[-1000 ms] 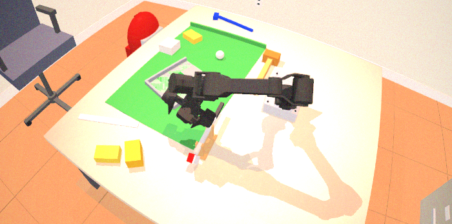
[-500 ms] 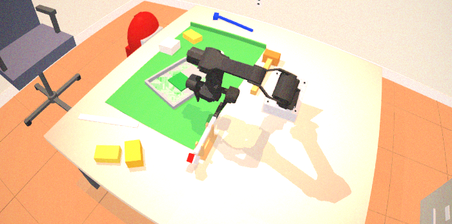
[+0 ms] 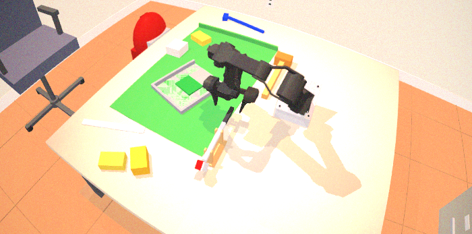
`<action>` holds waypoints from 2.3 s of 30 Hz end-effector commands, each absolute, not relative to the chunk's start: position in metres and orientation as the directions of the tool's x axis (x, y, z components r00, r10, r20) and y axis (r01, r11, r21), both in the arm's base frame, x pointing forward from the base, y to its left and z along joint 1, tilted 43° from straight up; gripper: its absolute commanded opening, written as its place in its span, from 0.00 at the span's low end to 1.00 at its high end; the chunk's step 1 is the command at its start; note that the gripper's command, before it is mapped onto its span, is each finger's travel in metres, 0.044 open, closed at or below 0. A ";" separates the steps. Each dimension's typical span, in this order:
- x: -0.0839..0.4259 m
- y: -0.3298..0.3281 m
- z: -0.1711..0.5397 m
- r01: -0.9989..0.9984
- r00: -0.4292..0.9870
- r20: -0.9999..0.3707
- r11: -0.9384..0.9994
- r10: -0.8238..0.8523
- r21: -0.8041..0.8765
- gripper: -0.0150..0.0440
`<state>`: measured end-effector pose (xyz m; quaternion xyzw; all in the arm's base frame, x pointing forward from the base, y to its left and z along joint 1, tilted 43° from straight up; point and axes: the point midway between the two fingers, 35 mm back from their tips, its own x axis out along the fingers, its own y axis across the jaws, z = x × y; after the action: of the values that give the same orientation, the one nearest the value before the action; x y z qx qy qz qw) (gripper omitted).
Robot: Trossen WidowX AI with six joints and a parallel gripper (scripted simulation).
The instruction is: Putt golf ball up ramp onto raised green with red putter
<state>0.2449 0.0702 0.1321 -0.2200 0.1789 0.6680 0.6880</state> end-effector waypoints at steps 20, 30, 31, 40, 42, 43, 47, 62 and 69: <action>0.244 0.100 0.101 -0.999 0.034 -0.531 0.008 0.847 -0.053 1.00; 0.245 0.111 0.090 -0.999 0.035 -0.530 0.008 0.847 -0.053 1.00; 0.245 0.112 0.089 -0.999 0.035 -0.530 0.008 0.847 -0.053 1.00; 0.246 0.112 0.088 -0.998 0.039 -0.534 0.008 0.844 -0.061 0.87; 0.246 0.112 0.088 -0.998 0.039 -0.534 0.008 0.844 -0.061 0.78; 0.246 0.112 0.088 -0.998 0.039 -0.534 0.008 0.844 -0.061 0.73; 0.246 0.112 0.088 -0.998 0.039 -0.534 0.008 0.844 -0.061 0.56; 0.247 0.108 0.091 -0.998 0.040 -0.537 0.009 0.843 -0.061 0.25; 0.250 0.086 0.111 -0.998 0.042 -0.547 0.011 0.836 -0.060 0.25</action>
<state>0.2461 0.0979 0.0994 -0.2192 0.1845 0.6711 0.6837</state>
